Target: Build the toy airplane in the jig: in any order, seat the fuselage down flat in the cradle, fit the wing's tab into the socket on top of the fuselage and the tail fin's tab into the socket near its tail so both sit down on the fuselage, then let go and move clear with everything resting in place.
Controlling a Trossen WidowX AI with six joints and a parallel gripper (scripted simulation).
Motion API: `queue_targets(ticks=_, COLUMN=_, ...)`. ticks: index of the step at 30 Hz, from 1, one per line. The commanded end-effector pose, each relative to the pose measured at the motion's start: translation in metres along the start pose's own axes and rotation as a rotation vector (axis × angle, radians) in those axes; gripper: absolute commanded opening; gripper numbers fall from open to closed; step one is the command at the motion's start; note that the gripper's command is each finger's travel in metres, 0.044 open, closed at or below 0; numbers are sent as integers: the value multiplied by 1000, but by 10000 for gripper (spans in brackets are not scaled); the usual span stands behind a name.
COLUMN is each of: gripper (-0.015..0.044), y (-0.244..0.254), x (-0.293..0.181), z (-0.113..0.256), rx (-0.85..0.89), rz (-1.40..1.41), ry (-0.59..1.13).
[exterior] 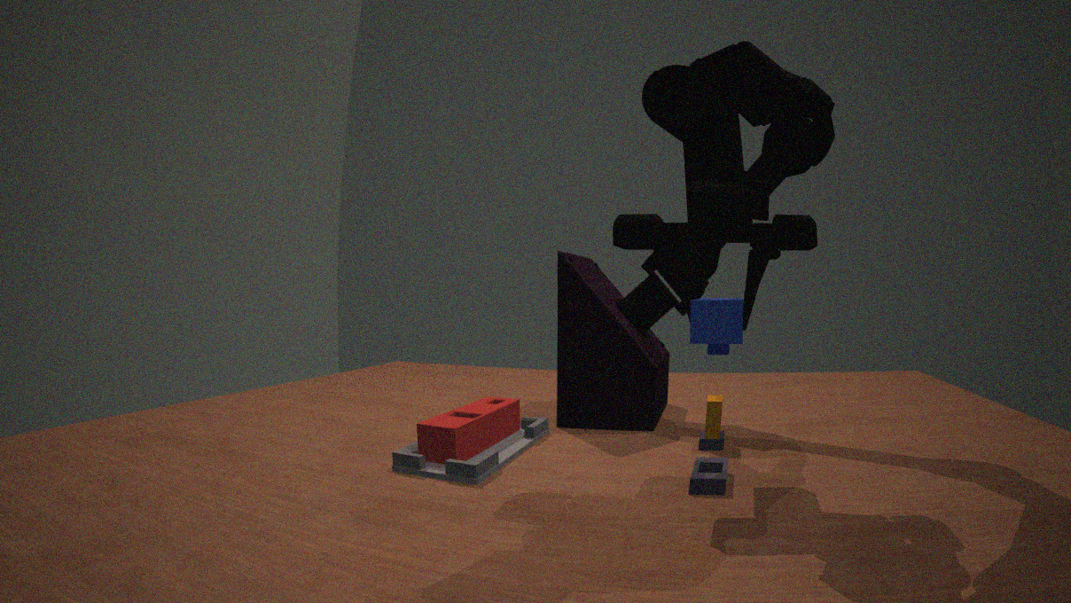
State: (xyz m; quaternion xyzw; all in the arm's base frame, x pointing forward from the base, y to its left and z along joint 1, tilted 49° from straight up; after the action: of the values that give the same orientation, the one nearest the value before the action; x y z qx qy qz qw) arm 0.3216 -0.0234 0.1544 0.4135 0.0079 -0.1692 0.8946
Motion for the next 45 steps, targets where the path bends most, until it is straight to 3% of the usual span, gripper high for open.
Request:
queue_targets(ticks=1, gripper=0, y=-6, x=3, z=3, rx=-8, rz=-31, ry=-4)
queue_targets(ticks=45, gripper=0, y=-144, x=34, z=-12, rx=-28, rz=-812, ry=-20)
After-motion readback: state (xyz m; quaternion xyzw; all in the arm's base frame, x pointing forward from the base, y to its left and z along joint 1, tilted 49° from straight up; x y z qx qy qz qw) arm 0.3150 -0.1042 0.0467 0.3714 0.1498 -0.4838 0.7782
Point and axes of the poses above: the point midway between the two fingers, 35 mm back from their tips, its own z axis back along the fingers, its own y axis across the jaws, x = y × z, the point moved 4 cm from there along z, back along the fingers, and after that the axes turned 11 degrees about -z, right-handed, at the moved point
